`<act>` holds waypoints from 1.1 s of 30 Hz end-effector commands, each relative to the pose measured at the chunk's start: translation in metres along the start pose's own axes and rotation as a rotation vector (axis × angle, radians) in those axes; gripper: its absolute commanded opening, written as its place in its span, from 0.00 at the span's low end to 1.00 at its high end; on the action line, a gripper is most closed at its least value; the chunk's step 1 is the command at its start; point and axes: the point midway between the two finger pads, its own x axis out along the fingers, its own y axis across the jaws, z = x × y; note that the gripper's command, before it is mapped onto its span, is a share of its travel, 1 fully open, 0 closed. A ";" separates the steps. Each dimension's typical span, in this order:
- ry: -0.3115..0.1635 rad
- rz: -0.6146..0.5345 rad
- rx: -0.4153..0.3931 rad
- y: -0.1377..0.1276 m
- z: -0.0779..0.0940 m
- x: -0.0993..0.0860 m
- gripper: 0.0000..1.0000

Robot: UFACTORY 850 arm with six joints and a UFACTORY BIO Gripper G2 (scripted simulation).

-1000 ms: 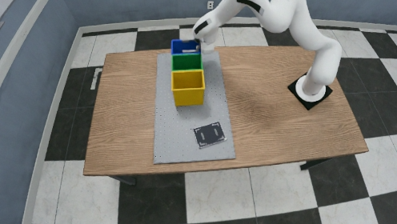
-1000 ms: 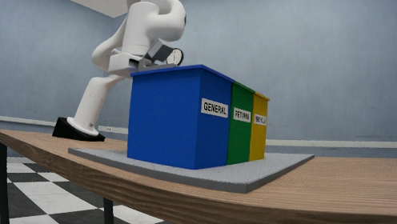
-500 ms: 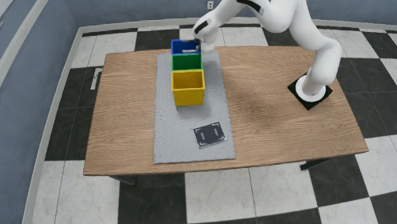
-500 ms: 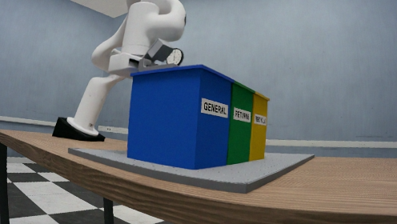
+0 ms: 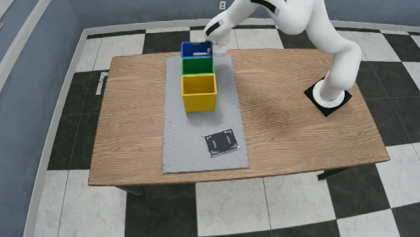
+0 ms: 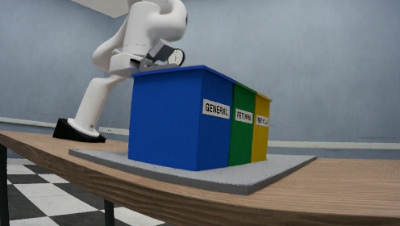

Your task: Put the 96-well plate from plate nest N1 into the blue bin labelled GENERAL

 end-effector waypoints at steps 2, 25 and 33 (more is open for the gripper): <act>-0.003 0.000 -0.002 0.000 0.007 0.001 0.18; -0.003 0.001 -0.002 0.000 0.033 0.001 0.18; -0.003 -0.001 -0.002 0.013 0.037 -0.005 0.18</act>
